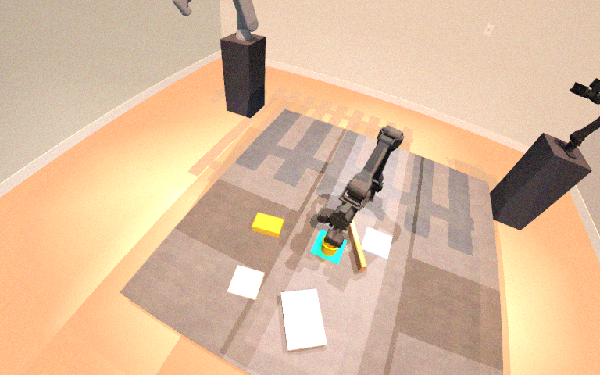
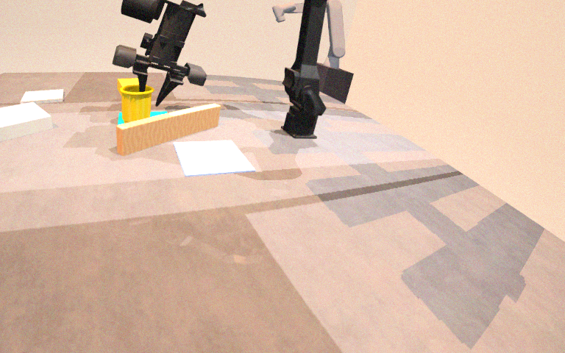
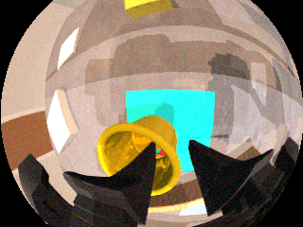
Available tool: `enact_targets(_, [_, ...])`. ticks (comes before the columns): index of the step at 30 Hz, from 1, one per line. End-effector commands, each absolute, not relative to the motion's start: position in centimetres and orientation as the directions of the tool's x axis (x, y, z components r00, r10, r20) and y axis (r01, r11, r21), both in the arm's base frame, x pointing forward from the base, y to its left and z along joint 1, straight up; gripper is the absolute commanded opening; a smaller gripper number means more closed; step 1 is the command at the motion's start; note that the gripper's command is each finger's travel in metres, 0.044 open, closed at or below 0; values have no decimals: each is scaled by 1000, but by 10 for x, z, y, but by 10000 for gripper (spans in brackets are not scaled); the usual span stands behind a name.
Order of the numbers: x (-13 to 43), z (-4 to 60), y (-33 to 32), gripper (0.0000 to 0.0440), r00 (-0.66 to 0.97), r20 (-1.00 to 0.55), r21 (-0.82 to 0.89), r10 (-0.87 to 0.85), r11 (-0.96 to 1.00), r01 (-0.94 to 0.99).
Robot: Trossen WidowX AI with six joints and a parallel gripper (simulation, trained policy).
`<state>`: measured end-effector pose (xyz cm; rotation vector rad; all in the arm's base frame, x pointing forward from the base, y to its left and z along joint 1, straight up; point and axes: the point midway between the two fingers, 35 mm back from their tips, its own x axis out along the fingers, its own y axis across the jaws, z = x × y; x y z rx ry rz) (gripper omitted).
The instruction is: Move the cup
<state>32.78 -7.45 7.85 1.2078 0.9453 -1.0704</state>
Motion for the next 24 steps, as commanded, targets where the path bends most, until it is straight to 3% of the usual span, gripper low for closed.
enact_targets(1, [324,82,-74,169,259,-960,257,-109,37,966])
enact_targets(17, [310,127,-77,234,344,-935,344,-85,13,939])
enact_targets(21, [309,145,-81,276,378,-921,379,-94,11,925])
enact_targets(24, [309,155,-85,339,393,-914,395,-100,4,919])
